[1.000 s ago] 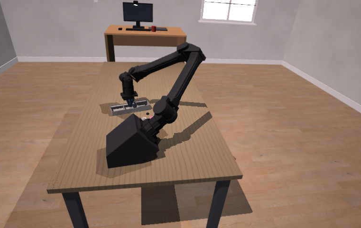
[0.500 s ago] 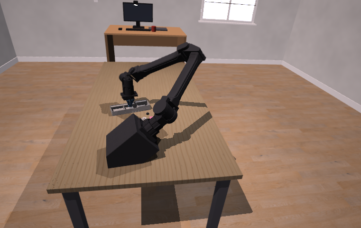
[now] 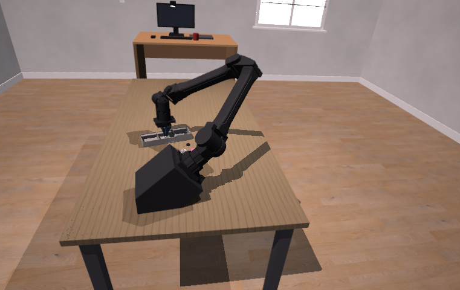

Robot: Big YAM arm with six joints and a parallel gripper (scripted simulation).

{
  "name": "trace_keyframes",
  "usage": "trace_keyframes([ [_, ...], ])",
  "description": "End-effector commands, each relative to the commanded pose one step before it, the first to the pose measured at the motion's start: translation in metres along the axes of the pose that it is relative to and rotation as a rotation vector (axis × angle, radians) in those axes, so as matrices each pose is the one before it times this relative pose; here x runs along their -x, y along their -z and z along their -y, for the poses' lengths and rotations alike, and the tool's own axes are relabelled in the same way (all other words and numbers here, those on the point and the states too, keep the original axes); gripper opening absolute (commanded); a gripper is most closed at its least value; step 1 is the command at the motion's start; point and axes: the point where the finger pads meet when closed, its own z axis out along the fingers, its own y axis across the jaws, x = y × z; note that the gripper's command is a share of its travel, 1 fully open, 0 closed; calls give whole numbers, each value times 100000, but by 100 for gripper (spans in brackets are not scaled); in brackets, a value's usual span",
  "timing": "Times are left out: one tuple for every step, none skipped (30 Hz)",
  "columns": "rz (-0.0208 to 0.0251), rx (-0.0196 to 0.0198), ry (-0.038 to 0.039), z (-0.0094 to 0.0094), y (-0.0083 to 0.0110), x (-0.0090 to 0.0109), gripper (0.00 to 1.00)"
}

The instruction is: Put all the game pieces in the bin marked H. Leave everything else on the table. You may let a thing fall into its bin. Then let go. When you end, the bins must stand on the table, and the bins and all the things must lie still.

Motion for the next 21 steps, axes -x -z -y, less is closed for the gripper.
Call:
trace_keyframes([
  [2848,-10,-986,187,1051,930,8],
  [1594,-165,1177,-82,696,-252,8],
  [-1594,165,-1176,86,-702,233,8],
  [843,-342,1899,-223,1044,-549,8],
  [-63,50,-770,-6,139,-22,8],
  [12,58,-23,-5,138,13,8],
  [495,132,-581,89,268,374,8],
  [383,118,-451,66,240,290,8],
  [361,106,-424,62,235,273,8],
  [378,54,-432,73,238,280,8],
  [389,48,-443,76,242,287,8],
  [268,49,-307,49,210,199,8],
  [10,6,-10,0,139,7,8],
  [9,12,-10,-1,139,7,8],
  [0,0,0,0,0,0,8],
  [0,0,0,0,0,0,8],
  [-1528,-197,1009,-414,-576,-354,8],
  [626,92,-112,25,431,121,8],
  [557,110,-505,204,397,142,8],
  [384,32,-433,187,311,106,8],
  [4,36,-9,-5,139,6,8],
])
